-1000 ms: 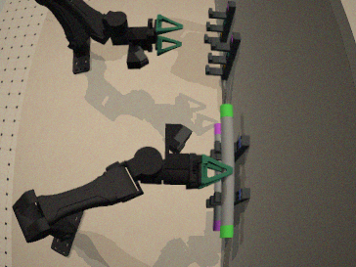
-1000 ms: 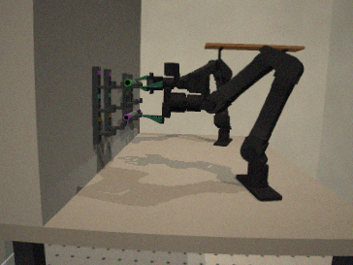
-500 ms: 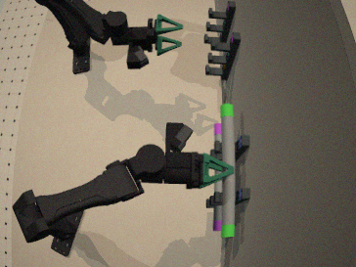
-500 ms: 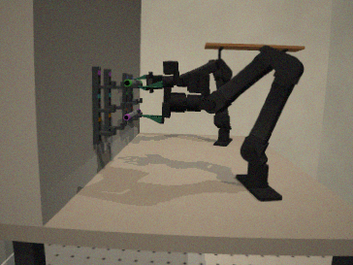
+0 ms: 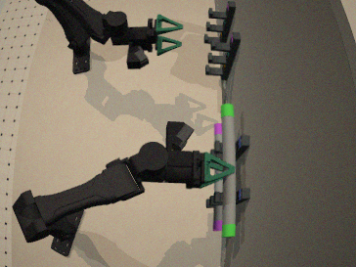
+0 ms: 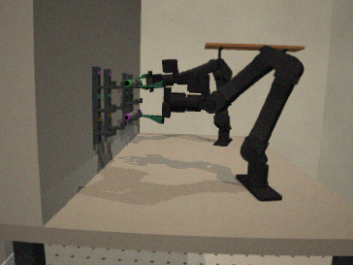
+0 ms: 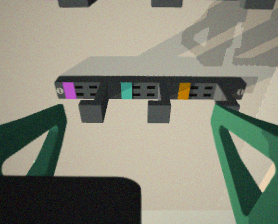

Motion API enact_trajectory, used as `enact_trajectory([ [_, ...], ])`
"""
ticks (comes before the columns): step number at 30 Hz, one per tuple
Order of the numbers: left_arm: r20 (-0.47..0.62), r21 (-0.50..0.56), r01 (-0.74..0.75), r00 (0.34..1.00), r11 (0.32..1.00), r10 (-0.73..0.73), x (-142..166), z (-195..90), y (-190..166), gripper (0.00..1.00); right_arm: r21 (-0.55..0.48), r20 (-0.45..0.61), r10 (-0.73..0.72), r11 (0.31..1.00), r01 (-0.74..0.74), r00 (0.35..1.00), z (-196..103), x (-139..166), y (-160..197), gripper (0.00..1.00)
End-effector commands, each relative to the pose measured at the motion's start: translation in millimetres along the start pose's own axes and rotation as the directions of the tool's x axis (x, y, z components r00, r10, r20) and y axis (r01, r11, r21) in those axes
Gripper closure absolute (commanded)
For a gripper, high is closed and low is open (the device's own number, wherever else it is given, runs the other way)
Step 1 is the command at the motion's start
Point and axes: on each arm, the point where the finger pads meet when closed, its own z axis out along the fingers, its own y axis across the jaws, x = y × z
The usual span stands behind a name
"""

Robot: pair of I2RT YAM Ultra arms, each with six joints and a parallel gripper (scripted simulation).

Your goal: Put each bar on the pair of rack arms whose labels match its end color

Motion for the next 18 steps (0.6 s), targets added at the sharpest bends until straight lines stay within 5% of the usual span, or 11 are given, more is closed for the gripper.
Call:
enact_trajectory([
  [1,0.003,0.005,-0.002,1.000,1.000,0.002,-2.1,-1.3,-4.4,0.00,0.094,-0.005,0.053,0.994,-0.053,0.999,-4.4,8.9,-47.0,1.00],
  [18,0.003,0.005,-0.002,1.000,1.000,0.002,-2.1,-1.3,-4.4,0.00,0.094,-0.005,0.053,0.994,-0.053,0.999,-5.9,11.2,-56.8,1.00],
])
